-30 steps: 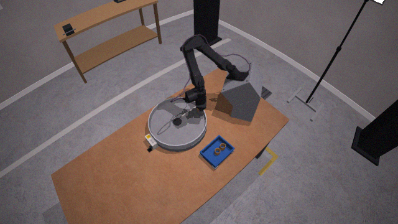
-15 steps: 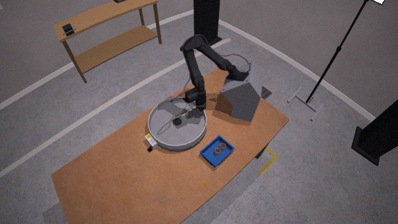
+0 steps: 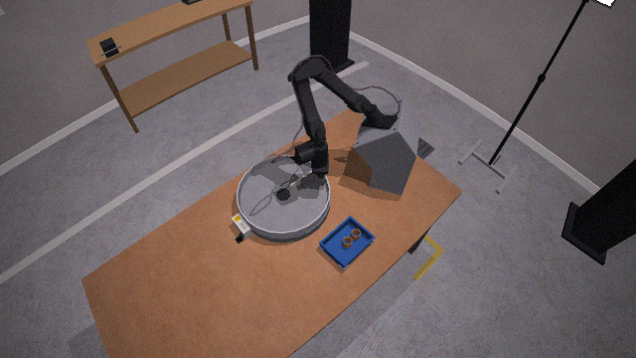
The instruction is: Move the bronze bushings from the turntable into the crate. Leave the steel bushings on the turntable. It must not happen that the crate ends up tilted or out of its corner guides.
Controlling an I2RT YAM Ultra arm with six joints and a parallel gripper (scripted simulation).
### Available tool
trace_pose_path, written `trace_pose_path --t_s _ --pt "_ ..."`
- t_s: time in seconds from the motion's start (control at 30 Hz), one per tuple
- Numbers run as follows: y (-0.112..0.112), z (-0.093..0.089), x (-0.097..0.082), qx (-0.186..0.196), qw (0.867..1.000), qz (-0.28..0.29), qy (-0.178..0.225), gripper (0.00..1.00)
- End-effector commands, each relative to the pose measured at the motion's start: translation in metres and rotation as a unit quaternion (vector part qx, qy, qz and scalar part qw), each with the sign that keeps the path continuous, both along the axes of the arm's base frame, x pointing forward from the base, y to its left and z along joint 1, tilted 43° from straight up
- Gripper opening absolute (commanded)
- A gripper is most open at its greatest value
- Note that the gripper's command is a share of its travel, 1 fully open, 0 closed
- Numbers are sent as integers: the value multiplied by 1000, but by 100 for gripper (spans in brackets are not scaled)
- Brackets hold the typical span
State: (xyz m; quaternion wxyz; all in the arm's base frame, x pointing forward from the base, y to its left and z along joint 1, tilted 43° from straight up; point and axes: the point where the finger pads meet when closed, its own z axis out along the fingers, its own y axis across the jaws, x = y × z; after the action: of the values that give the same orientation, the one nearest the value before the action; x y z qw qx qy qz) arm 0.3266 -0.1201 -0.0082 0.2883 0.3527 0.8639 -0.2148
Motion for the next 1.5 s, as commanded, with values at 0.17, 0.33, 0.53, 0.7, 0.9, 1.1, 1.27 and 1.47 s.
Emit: trace_pose_path --t_s 0.17,0.33,0.53,0.7,0.9,1.1,1.27,1.47 --pt "2 15 9 -3 1000 7 -21 15" --pt "2 15 9 -3 1000 7 -21 15" --pt "2 15 9 -3 1000 7 -21 15" --pt "2 15 9 -3 1000 7 -21 15" --pt "2 15 9 -3 1000 7 -21 15" --pt "2 15 9 -3 1000 7 -21 15" --pt "2 7 -1 -2 1000 7 -12 15" --pt "2 12 5 -3 1000 7 -20 15"
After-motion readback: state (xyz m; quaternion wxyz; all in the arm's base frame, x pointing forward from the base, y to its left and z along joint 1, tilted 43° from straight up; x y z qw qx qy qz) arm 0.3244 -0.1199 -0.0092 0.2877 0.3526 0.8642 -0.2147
